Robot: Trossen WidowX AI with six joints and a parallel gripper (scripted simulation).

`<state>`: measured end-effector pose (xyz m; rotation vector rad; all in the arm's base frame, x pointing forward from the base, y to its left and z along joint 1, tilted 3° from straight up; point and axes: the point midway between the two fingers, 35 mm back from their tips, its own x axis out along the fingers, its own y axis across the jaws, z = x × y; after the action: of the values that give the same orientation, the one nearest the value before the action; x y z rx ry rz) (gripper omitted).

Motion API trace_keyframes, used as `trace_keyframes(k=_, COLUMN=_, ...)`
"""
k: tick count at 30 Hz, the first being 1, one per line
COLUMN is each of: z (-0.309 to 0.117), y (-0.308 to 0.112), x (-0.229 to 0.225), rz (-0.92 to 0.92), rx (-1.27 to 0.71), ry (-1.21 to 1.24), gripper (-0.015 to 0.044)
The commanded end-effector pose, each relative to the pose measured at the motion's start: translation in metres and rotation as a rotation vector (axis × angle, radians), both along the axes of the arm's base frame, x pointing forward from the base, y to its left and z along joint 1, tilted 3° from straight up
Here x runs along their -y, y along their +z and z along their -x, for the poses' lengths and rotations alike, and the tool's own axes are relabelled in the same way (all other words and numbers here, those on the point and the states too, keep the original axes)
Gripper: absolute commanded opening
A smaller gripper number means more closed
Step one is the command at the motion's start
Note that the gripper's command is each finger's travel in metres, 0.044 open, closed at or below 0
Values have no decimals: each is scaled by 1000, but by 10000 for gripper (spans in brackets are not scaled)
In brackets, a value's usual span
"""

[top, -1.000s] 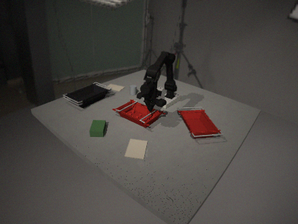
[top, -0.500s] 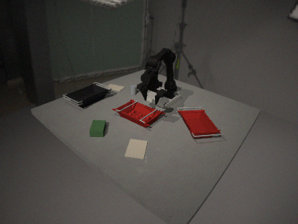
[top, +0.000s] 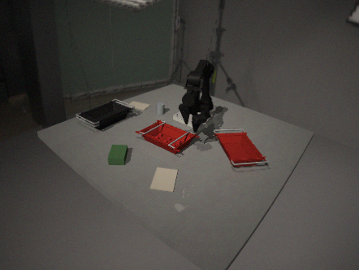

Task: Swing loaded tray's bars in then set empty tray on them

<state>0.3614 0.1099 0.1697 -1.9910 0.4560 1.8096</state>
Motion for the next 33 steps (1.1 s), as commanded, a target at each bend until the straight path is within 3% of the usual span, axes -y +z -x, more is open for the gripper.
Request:
trace_keyframes(k=1, z=21, y=-21, x=-64, rz=-60, rx=-36, ry=-660, gripper=440)
trace_keyframes(k=33, z=82, y=-46, x=-163, rz=-176, rx=-81, ry=-1821, gripper=440)
